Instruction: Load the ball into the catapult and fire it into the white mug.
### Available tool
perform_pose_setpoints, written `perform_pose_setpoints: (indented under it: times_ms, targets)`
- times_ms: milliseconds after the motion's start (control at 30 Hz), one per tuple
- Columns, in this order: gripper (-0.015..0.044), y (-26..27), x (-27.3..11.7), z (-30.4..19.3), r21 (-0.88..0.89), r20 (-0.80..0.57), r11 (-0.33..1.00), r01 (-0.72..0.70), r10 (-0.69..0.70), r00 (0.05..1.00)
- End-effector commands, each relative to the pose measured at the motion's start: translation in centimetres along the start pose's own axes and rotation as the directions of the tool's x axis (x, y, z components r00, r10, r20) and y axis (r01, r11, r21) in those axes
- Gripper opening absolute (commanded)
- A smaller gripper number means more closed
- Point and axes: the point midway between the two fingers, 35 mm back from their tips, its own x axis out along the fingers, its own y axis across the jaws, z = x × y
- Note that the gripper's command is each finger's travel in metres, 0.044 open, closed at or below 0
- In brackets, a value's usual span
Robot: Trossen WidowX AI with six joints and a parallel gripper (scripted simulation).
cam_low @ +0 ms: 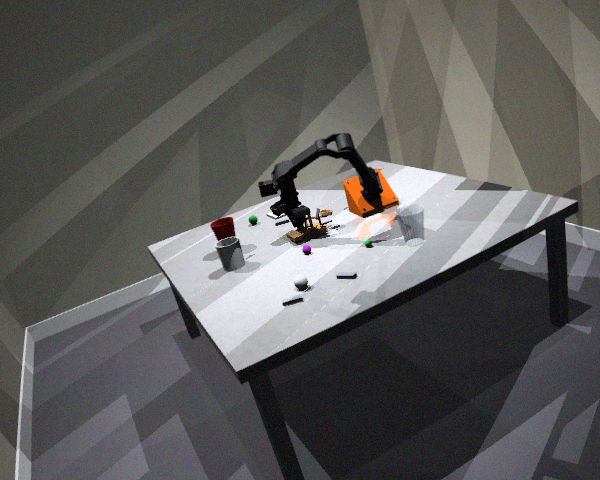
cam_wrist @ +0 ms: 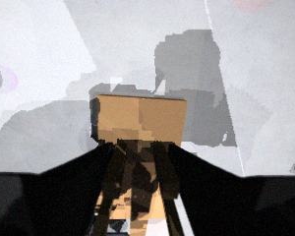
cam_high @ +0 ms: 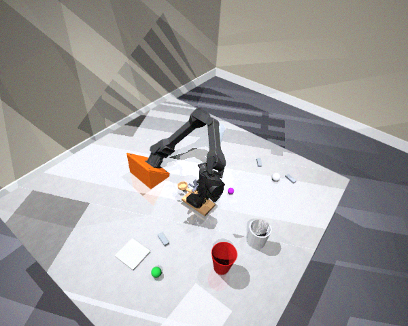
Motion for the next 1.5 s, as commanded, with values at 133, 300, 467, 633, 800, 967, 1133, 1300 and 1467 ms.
perform_pose_setpoints:
  times_ms: [133, 300, 467, 633, 800, 967, 1133, 1300, 1467]
  targets:
    - [0.0000, 0.0, 0.6, 0.0, 0.000, 0.000, 1.000, 0.000, 0.000, 1.000]
    - [0.0000, 0.0, 0.6, 0.0, 0.000, 0.000, 1.000, 0.000, 0.000, 1.000]
    - [0.0131, 0.0, 0.6, 0.0, 0.000, 0.000, 1.000, 0.000, 0.000, 1.000]
    - [0.0263, 0.0, 0.6, 0.0, 0.000, 0.000, 1.000, 0.000, 0.000, 1.000]
    - [0.0394, 0.0, 0.4, 0.0, 0.000, 0.000, 1.000, 0.000, 0.000, 1.000]
    - [0.0440, -0.2, -5.8, 0.3, 0.002, -0.001, 1.000, 0.005, -0.005, 1.000]
    - [0.0440, -0.1, -9.3, -0.1, 0.003, -0.002, 1.000, 0.002, -0.002, 1.000]
    - [0.0440, -0.2, -7.6, 0.2, 0.008, 0.010, 1.000, 0.004, -0.004, 1.000]
    - [0.0440, -0.1, -8.8, -0.4, 0.005, -0.001, 1.000, -0.001, 0.001, 1.000]
